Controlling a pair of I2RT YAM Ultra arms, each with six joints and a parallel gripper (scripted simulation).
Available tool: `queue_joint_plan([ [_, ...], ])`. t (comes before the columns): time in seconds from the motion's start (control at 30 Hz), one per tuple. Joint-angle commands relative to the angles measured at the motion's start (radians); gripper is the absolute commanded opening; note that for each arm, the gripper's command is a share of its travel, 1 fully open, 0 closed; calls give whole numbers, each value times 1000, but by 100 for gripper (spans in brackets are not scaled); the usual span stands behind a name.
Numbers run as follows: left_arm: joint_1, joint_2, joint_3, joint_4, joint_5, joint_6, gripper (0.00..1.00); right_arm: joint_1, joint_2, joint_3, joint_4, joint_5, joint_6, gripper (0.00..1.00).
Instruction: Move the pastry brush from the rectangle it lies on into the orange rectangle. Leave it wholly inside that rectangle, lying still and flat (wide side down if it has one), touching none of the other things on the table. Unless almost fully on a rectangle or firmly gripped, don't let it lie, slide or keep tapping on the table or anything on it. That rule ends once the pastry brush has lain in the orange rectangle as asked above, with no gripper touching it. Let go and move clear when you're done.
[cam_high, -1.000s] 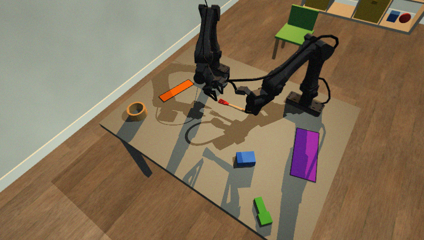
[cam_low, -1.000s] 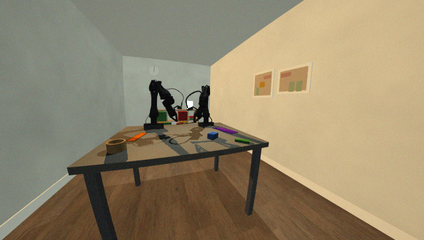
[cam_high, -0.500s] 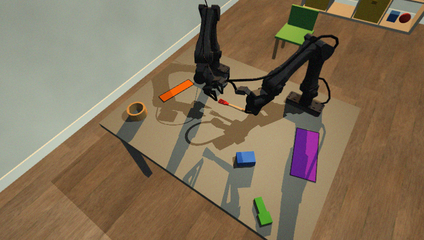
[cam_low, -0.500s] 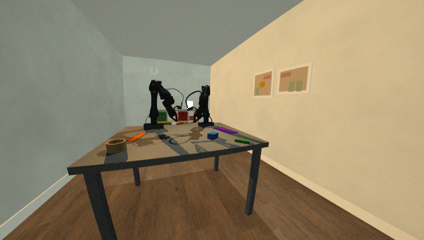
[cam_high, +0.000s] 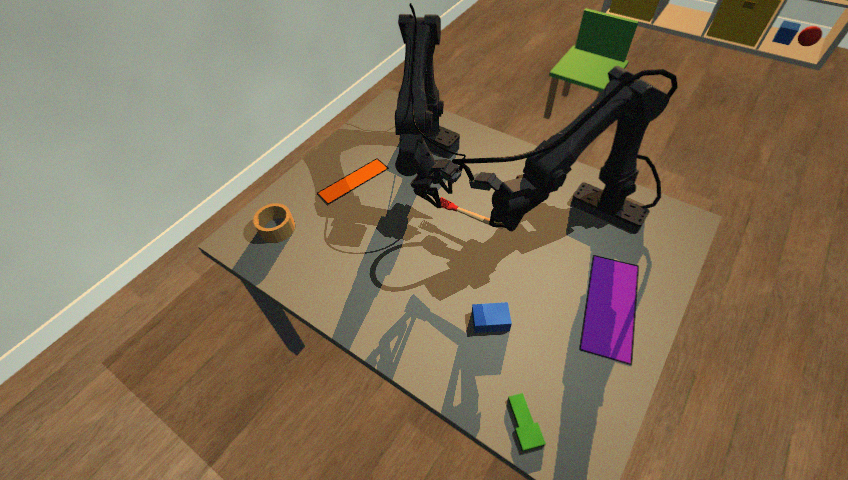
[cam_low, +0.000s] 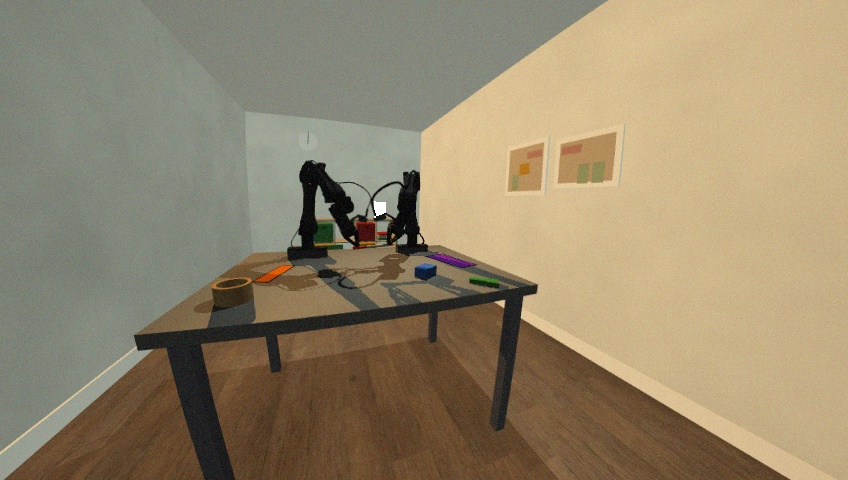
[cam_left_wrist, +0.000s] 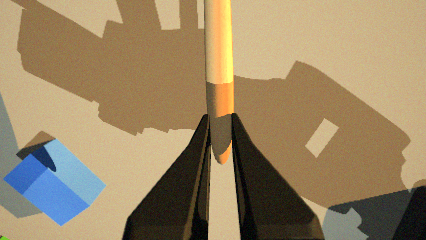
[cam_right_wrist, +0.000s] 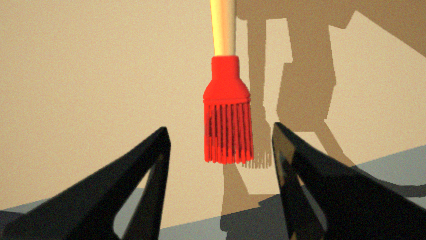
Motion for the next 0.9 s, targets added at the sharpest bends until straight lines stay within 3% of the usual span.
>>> queue_joint_plan([
  [0.0, -2, -5, 21, 0, 26, 2, 7, 12, 0, 1, 42, -14, 21, 61],
  [0.83, -2, -5, 21, 0, 26, 2, 7, 32, 20, -5, 85, -7, 43, 61],
  [0.87, -2, -5, 21, 0, 26, 2, 7, 32, 20, -5, 85, -7, 43, 50],
])
